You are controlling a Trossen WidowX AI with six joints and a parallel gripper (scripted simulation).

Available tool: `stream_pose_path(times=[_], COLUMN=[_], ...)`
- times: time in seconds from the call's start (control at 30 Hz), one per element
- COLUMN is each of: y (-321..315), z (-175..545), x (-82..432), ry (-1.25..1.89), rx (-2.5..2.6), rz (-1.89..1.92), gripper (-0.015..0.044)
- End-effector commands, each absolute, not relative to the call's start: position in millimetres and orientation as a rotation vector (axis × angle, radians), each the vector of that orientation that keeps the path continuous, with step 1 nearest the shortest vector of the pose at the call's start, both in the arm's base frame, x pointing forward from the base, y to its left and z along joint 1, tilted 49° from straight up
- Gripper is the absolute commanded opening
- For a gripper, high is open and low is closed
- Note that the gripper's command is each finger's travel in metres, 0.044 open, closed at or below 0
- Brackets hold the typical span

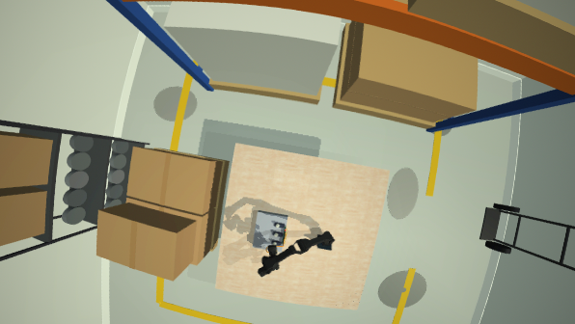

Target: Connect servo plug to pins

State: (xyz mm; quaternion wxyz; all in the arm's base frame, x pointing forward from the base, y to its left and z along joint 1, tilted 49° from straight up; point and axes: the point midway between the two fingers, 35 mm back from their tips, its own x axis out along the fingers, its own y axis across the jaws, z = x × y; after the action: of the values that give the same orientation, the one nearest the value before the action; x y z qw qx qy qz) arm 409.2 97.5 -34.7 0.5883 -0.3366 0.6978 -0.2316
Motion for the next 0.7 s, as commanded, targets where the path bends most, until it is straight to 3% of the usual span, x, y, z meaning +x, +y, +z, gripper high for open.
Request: stream_pose_path(times=[0.0,0.67], y=[95.2,75.0], z=[-24.8,17.2], x=[406.1,381.9], ry=[1.667,1.852], rx=[-0.86,-1.349], rz=[-0.45,0.144], gripper=[0.0,0.0])
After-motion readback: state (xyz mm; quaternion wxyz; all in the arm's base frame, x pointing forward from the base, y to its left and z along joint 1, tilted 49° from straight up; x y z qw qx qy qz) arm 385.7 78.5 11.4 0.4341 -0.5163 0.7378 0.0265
